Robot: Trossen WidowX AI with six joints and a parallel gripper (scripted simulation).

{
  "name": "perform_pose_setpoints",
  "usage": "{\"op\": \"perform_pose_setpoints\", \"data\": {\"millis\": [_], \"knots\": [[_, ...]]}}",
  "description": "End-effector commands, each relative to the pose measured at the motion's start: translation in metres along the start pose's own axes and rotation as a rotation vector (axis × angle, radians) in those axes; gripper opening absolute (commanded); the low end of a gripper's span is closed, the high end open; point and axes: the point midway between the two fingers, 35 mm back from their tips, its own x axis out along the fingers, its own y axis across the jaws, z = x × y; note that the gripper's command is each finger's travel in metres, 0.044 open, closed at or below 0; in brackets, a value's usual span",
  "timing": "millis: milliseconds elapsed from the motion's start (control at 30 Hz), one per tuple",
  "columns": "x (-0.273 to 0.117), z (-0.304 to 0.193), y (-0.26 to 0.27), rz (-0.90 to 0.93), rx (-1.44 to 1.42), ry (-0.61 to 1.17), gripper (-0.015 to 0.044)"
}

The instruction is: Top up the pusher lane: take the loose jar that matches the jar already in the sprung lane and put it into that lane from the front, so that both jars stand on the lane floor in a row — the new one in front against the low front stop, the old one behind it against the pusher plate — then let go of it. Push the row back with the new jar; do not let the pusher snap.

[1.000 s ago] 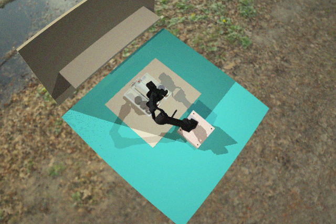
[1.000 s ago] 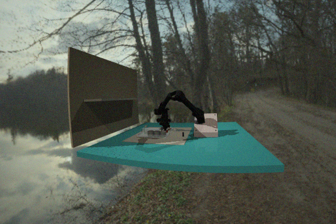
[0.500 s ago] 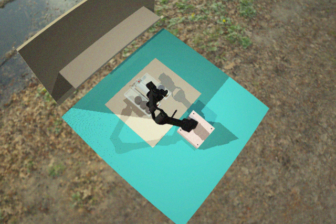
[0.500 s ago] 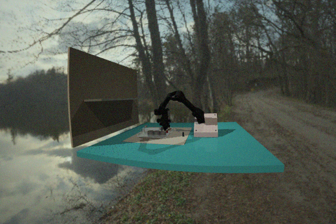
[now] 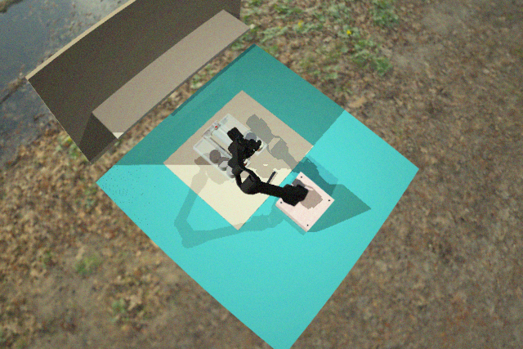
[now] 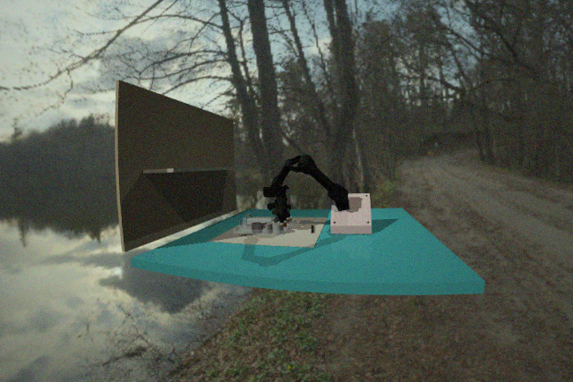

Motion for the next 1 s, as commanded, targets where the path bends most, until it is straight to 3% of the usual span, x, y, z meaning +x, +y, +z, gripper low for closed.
{"op": "perform_pose_setpoints", "data": {"millis": [0, 967], "knots": [[0.0006, 0.0036, 0.0012, 0.007, -0.008, -0.014, 0.0], [0.0056, 0.0003, 0.0013, 0.007, -0.008, -0.014, 0.0]]}}
